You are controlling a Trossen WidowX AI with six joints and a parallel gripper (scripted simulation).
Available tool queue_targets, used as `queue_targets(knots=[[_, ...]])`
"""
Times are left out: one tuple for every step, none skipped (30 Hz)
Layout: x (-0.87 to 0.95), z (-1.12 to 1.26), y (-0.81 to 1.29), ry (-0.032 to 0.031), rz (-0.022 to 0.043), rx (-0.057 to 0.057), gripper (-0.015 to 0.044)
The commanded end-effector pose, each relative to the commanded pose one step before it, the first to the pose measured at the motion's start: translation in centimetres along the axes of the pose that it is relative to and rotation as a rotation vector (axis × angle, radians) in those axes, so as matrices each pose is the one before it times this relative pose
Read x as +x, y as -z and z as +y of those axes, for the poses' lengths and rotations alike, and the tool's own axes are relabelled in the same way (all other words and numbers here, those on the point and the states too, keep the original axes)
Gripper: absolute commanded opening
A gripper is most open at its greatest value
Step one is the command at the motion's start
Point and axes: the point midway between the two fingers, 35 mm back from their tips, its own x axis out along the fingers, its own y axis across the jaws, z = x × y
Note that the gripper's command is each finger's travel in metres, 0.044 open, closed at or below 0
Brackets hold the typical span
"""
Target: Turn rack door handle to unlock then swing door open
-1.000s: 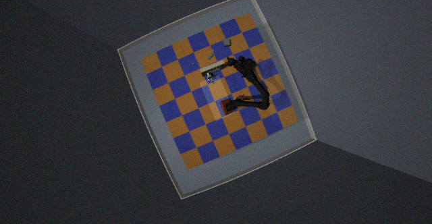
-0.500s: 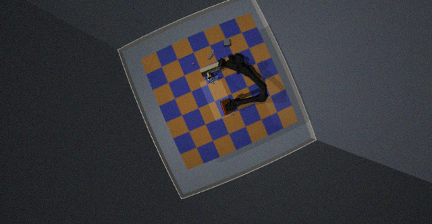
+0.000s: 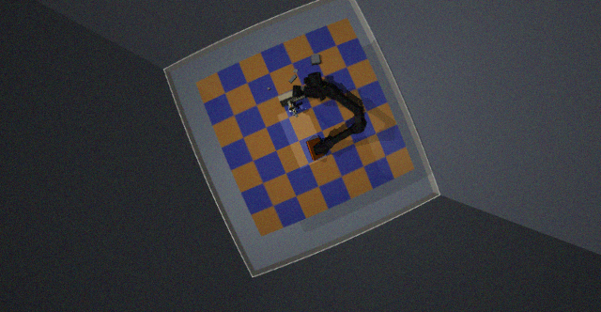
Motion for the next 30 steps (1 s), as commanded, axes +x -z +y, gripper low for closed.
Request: queue_targets(knots=[[0.698,0.987,1.042,0.07126,0.06349,-0.0313,0.0283],[0.147,0.217,0.243,0.01535,0.01323,-0.0081,0.0283],[0.14,0.216,0.239,0.01558,0.01281,-0.0083,0.0283],[0.129,0.225,0.232,0.01506,0.01201,-0.0088,0.0283],[0.123,0.224,0.228,0.01527,0.01162,-0.009,0.0283],[0.117,0.224,0.225,0.01547,0.01123,-0.0091,0.0283],[0.111,0.224,0.221,0.01567,0.01084,-0.0093,0.0283],[0.104,0.223,0.217,0.01587,0.01044,-0.0094,0.0283],[0.098,0.223,0.214,0.01606,0.01004,-0.0096,0.0283],[0.092,0.223,0.21,0.01624,0.00964,-0.0097,0.0283],[0.086,0.222,0.207,0.01642,0.00924,-0.0099,0.0283],[0.079,0.222,0.203,0.01659,0.00884,-0.01,0.0283],[0.073,0.22,0.199,0.01677,0.00844,-0.01,0.0283],[0.067,0.212,0.193,0.01701,0.00804,-0.0098,0.0283],[0.061,0.211,0.19,0.0172,0.00765,-0.0099,0.0283],[0.055,0.21,0.186,0.01735,0.00724,-0.01,0.0283],[0.048,0.21,0.182,0.0175,0.00683,-0.0101,0.0283],[0.042,0.209,0.178,0.01764,0.00642,-0.0102,0.0283],[0.035,0.206,0.173,0.01779,0.00602,-0.0102,0.0283],[0.031,0.193,0.166,0.01806,0.00566,-0.0097,0.0283],[0.025,0.189,0.161,0.01821,0.00526,-0.0097,0.0283],[0.019,0.188,0.157,0.01832,0.00484,-0.0098,0.0283],[0.012,0.188,0.153,0.01842,0.00443,-0.0098,0.0283],[0.006,0.187,0.149,0.0185,0.00402,-0.0099,0.0283],[-0.001,0.187,0.145,0.01865,0.00362,-0.01,0.0283],[-0.008,0.186,0.141,0.01873,0.00321,-0.01,0.0283],[-0.015,0.185,0.137,0.01881,0.0028,-0.0101,0.0283],[-0.021,0.184,0.133,0.01889,0.0024,-0.0102,0.0283],[-0.028,0.183,0.129,0.01895,0.00199,-0.0102,0.0283],[-0.035,0.183,0.124,0.01902,0.00159,-0.0103,0.0283]])
